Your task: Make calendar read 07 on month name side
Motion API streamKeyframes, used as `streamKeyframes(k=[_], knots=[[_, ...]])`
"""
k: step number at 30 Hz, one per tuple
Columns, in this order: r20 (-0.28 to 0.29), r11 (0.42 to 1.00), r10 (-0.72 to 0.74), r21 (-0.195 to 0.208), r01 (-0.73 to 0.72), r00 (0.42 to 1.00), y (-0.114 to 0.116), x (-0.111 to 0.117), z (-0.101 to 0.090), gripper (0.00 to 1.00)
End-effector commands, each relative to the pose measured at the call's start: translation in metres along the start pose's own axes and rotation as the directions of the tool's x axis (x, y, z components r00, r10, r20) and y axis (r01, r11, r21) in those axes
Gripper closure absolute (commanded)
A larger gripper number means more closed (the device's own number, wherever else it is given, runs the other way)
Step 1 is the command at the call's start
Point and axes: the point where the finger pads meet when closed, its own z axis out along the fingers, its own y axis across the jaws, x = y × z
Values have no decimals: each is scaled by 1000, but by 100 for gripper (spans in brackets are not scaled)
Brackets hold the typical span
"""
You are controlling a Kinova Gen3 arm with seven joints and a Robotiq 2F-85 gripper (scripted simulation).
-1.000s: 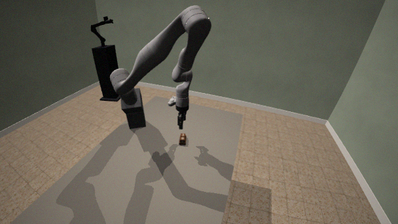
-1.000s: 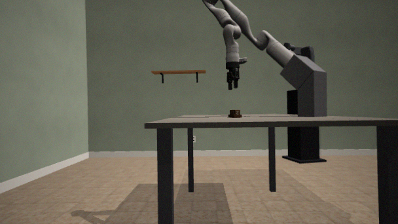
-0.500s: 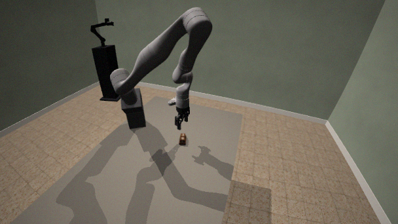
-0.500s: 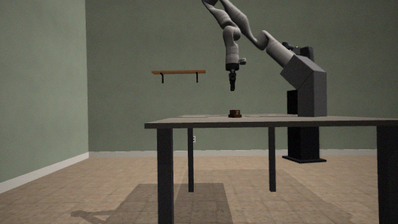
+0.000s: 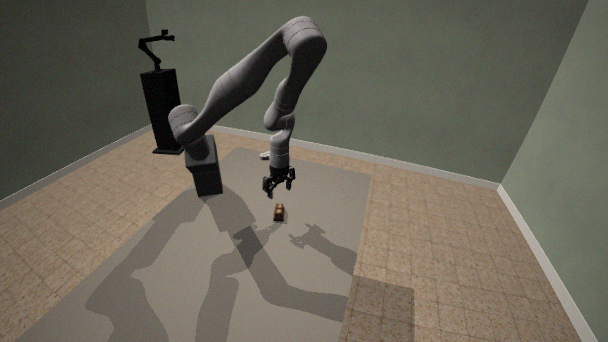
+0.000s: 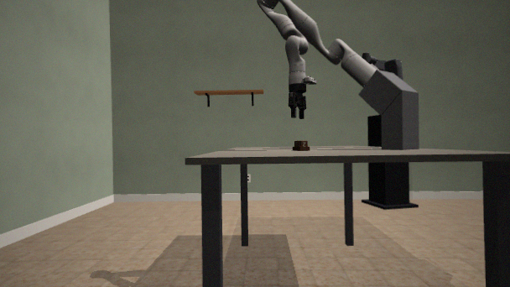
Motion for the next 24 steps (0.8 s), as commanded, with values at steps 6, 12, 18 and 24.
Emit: streamKeyframes(k=[6,12,18,24], knots=[[2,974,226,-1,-226,974,-1,0,8,0],[1,940,341,-1,-341,940,-1,0,12,0],[0,875,483,-1,-483,875,-1,1,16,0],[-1,812,584,0,-584,812,-1,1,20,0]])
